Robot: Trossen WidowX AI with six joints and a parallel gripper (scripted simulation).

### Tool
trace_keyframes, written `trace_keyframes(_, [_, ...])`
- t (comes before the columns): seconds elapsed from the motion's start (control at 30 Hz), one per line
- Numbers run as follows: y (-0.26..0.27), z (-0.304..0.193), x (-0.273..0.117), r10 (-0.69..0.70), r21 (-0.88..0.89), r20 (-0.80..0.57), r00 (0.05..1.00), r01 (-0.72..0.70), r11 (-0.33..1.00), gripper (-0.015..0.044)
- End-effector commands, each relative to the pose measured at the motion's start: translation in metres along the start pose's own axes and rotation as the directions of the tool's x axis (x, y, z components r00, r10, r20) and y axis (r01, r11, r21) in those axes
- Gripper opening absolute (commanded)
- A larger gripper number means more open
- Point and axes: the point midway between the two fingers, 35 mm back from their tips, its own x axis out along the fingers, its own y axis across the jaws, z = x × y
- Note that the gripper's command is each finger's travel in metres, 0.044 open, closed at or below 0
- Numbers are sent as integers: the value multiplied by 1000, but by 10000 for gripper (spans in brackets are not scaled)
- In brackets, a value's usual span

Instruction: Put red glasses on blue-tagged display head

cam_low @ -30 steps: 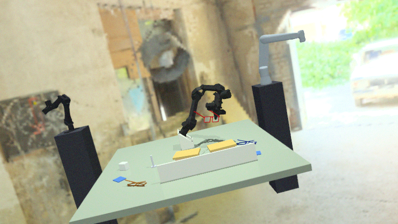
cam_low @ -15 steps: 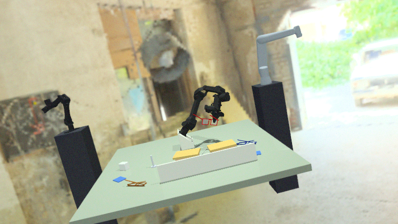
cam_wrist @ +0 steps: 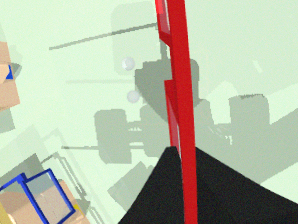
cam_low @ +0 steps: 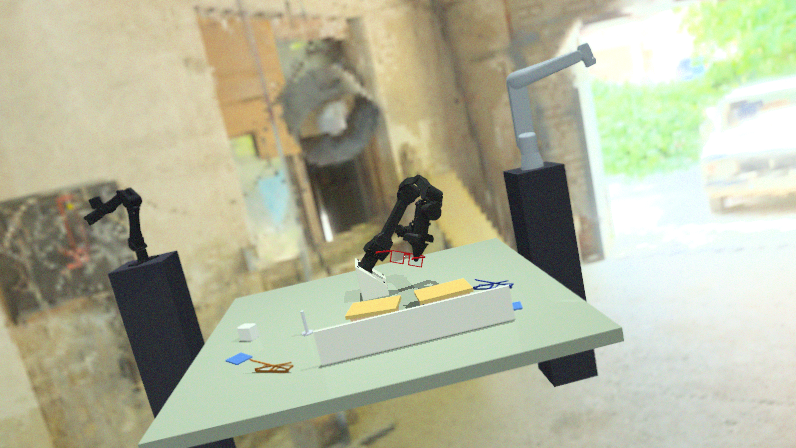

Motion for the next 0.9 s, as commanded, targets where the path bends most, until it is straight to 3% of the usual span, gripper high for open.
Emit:
trace_keyframes(0.0, [10,10,14,-66,-39,-18,998,65,997,0])
trace_keyframes(0.4, [37,45,48,-214,-153,-147,966,191,970,0])
trace_keyframes(0.87, [49,66,69,-260,-215,-299,918,201,956,0])
